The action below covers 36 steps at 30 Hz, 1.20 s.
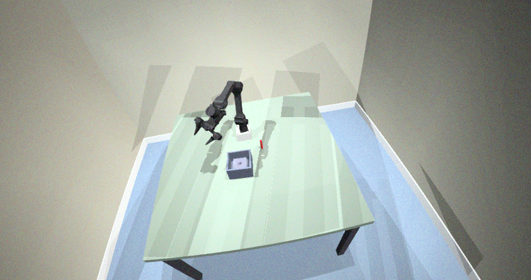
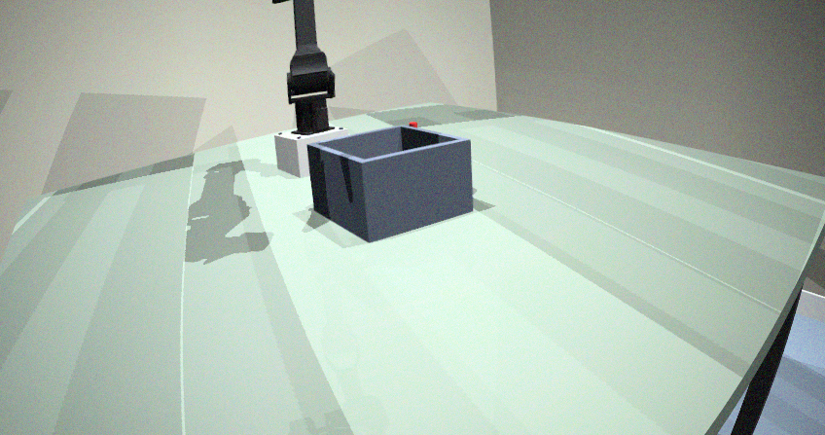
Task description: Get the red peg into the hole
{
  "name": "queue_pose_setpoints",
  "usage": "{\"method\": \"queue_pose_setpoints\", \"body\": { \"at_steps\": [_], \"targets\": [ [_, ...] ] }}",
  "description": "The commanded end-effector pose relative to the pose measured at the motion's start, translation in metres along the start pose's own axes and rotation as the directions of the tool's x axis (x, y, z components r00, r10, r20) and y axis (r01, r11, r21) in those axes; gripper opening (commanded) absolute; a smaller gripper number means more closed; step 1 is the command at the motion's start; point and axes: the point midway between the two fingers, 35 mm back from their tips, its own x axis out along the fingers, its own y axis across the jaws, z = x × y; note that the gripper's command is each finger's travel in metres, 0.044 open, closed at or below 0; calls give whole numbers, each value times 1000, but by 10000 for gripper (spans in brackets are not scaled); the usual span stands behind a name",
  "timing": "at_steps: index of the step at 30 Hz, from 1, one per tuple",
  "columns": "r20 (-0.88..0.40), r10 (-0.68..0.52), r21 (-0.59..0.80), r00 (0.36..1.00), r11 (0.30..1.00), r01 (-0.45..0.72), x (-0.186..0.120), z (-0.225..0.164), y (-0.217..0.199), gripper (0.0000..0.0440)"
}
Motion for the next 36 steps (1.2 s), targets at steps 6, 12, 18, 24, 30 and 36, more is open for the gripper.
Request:
{"method": "queue_pose_setpoints", "body": {
  "at_steps": [6,12,18,24,30,36],
  "targets": [
    [-78,196,77,977,979,-191,-36,-25,80,440],
    [-160,303,134,940,950,-283,-68,-54,125,440],
    [-256,373,185,892,924,-333,-99,-89,158,440],
    [-362,405,223,840,912,-344,-127,-127,179,440],
    [-468,399,244,788,916,-319,-150,-166,192,440],
    [-559,365,251,744,930,-267,-166,-203,199,440]
  ]
}}
